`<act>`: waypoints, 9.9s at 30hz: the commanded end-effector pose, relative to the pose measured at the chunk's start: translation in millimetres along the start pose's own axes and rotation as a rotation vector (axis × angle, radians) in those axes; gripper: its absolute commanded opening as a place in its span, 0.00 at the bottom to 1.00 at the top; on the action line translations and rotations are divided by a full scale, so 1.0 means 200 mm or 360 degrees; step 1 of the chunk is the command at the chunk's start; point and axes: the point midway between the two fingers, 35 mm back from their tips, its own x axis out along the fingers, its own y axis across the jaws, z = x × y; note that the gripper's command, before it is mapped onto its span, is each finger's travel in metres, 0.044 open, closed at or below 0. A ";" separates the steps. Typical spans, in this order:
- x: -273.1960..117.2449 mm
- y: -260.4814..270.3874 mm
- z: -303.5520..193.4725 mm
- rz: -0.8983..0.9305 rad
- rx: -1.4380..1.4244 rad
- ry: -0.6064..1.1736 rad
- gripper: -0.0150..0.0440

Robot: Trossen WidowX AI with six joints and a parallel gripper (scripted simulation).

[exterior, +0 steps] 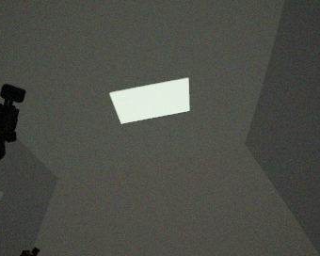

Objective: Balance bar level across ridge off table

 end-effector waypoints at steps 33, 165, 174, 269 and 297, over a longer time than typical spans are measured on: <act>-0.34 -0.30 -1.76 -0.0500 -0.0067 0.1561 0.79; -3.52 -1.29 -1.58 -0.4610 -0.0389 0.2457 0.79; -3.52 -1.28 -1.58 -0.4608 -0.0374 0.2465 0.52; -2.98 -0.64 -1.99 -0.5018 -0.0514 -0.0620 0.25; -3.14 -0.53 -1.97 -0.4974 -0.0518 -0.0843 0.25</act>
